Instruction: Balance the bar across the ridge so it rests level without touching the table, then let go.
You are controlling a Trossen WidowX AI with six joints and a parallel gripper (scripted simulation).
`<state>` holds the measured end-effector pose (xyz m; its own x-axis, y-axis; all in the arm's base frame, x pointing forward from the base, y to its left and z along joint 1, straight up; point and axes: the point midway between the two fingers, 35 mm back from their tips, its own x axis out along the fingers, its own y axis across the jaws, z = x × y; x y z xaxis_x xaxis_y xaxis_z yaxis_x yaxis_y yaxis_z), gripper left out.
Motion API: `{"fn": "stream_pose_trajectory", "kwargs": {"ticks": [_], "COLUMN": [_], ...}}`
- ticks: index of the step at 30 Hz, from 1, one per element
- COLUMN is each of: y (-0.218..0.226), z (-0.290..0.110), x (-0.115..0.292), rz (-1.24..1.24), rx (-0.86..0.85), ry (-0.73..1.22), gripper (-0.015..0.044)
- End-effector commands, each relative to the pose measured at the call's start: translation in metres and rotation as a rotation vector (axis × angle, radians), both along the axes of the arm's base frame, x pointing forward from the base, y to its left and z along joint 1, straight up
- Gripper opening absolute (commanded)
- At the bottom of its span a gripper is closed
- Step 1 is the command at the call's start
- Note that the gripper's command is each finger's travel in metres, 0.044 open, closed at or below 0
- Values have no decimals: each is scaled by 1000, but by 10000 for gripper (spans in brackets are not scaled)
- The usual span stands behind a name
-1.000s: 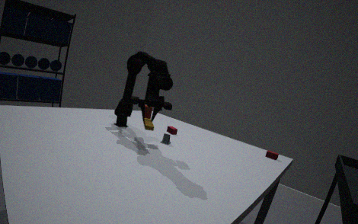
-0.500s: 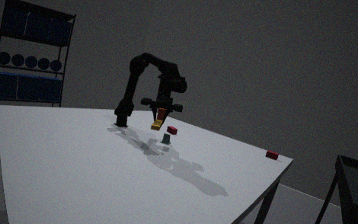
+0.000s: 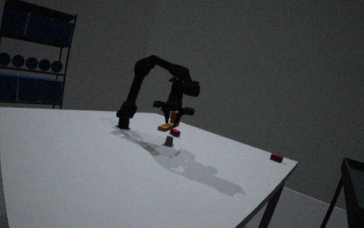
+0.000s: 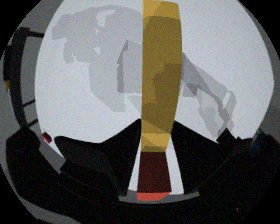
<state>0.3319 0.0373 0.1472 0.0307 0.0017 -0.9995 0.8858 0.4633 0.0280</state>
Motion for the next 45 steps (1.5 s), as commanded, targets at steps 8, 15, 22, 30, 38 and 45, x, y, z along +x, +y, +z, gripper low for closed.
{"fn": "stream_pose_trajectory", "kwargs": {"ticks": [8, 15, 22, 30, 38, 45], "y": [6, 5, 4, 3, 3, 3], "z": [-11, -23, -34, -43, -42, -43], "x": [1, 1, 0, -1, -2, -2], "rz": [-30, -30, -30, -30, -30, -30], "rx": [3, 3, 3, 3, 3, 3], "ry": [0, 0, 0, 1, 1, 1], "gripper": [0, 0, 0, 0, 0, 0]}}
